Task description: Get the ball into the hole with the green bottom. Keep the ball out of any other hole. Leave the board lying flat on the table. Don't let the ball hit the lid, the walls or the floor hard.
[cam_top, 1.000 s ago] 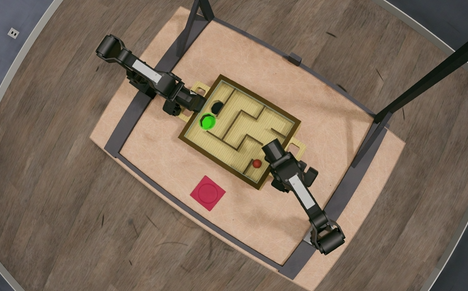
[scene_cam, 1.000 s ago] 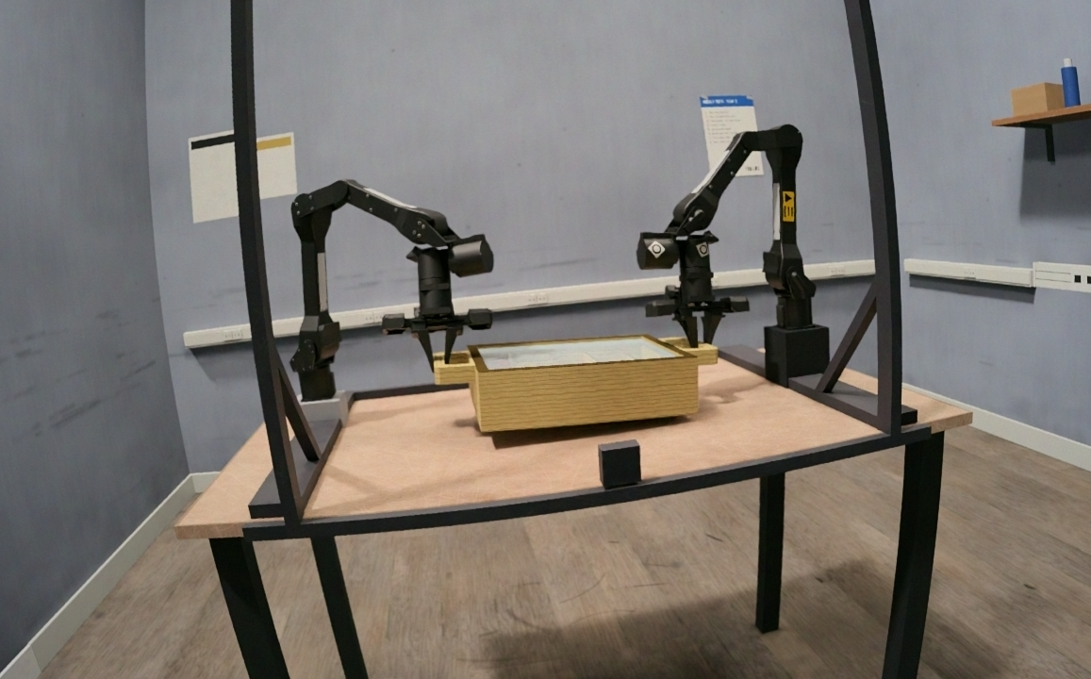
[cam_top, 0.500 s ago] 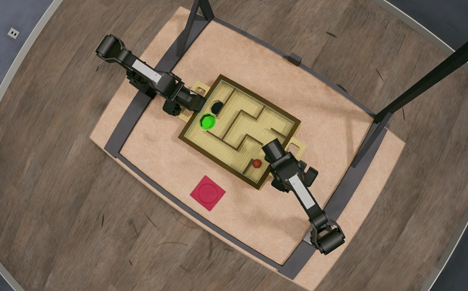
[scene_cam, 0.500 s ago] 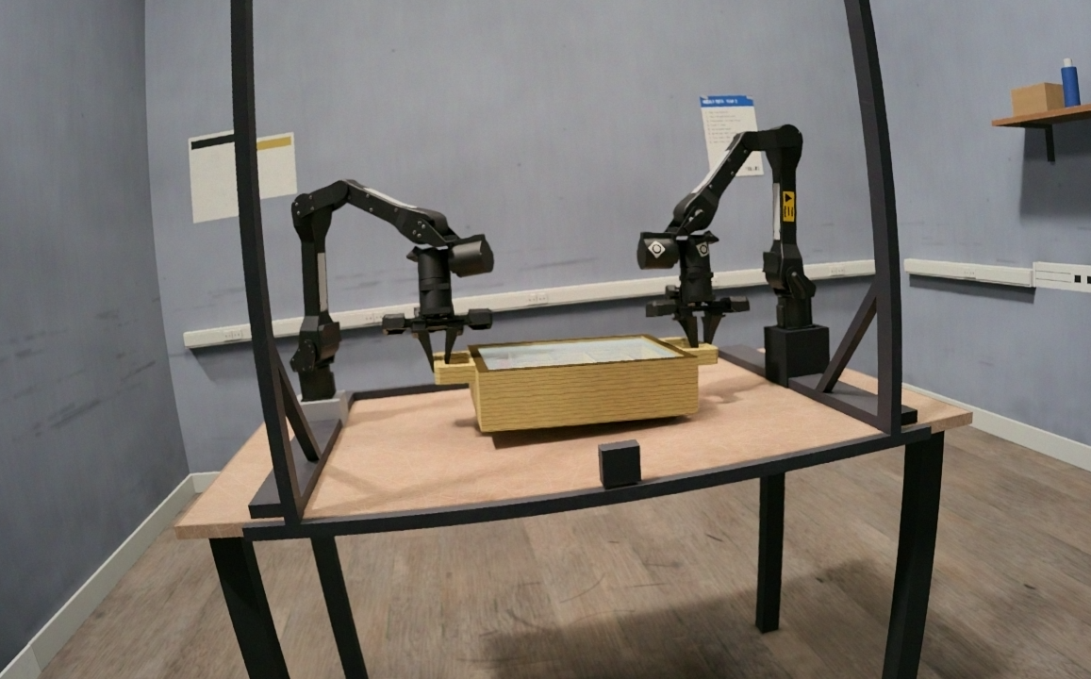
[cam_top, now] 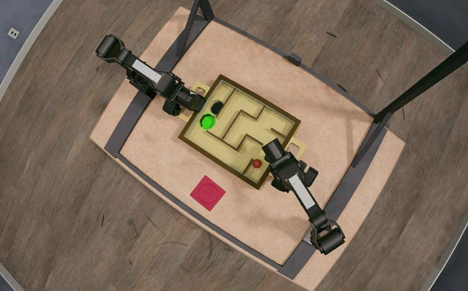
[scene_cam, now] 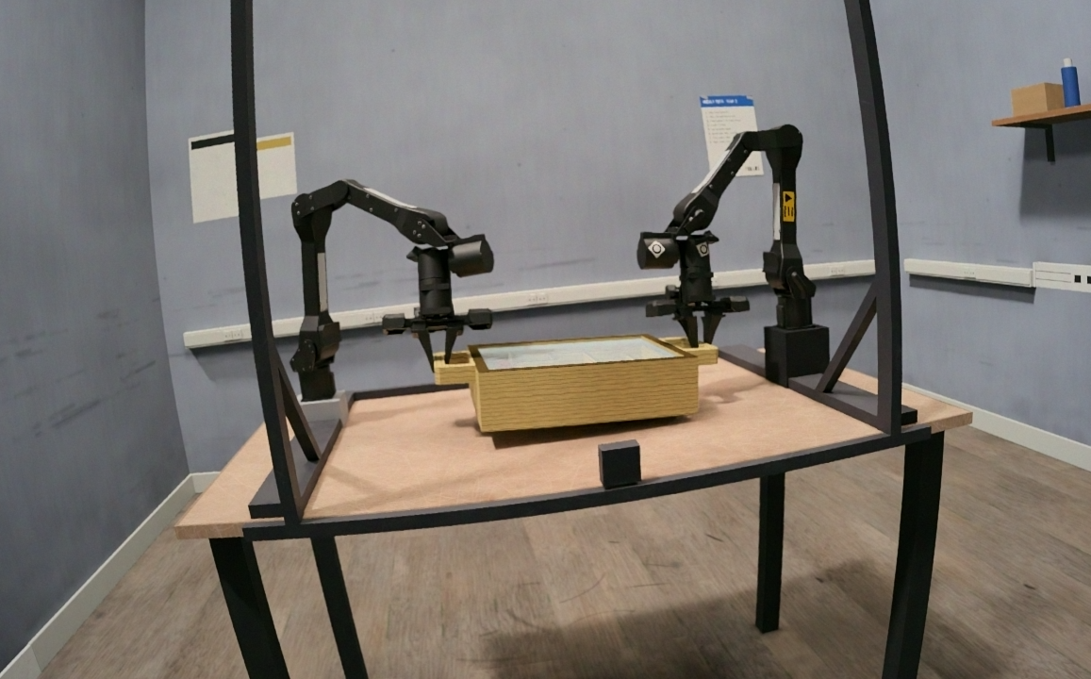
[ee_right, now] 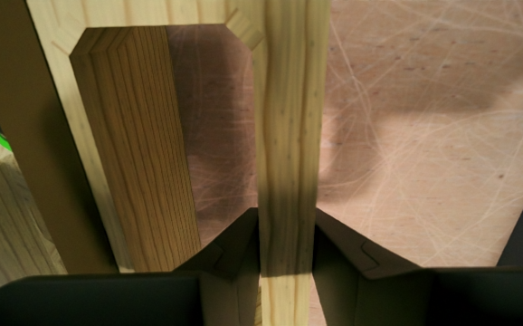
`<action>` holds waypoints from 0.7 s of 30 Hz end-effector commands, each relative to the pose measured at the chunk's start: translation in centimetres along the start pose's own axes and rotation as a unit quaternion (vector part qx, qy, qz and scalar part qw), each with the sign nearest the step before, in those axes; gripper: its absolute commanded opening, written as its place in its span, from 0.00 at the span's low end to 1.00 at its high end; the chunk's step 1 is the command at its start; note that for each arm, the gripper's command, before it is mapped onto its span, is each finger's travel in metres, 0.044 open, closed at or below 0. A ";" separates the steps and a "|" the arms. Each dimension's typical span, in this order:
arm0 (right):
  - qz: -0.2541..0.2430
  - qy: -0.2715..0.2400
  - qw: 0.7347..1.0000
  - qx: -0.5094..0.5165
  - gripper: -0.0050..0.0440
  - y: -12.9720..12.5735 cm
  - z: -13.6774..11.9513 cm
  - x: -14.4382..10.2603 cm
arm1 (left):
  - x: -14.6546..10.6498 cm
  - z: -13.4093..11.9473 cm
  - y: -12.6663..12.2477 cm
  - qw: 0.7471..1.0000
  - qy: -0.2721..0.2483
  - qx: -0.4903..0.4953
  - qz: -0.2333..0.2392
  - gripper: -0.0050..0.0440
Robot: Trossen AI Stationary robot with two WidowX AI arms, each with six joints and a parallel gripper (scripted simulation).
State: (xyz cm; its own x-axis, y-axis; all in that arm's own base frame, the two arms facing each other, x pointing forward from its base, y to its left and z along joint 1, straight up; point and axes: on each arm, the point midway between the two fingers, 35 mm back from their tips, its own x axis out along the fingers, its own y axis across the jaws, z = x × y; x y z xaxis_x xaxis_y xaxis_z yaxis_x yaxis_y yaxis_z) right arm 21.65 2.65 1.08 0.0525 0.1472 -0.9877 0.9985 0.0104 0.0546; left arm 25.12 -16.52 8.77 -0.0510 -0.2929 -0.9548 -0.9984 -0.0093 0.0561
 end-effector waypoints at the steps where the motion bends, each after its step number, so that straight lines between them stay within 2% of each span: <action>1: 0.017 0.003 1.000 -0.003 0.00 0.4 -0.1 -0.9 | -1.5 -1.2 -0.3 1.000 0.019 0.012 -0.019 0.00; 21: 0.020 0.004 1.000 -0.003 0.00 0.7 -0.2 -1.1 | -1.5 -1.1 -0.3 1.000 0.020 0.013 -0.019 0.00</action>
State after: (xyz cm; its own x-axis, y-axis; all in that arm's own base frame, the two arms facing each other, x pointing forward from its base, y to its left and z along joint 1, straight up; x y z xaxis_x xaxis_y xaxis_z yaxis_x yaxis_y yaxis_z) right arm 21.64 2.64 1.09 0.0521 0.1482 -0.9876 0.9985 0.0102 0.0543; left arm 25.13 -16.53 8.77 -0.0505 -0.2932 -0.9547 -0.9984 -0.0086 0.0555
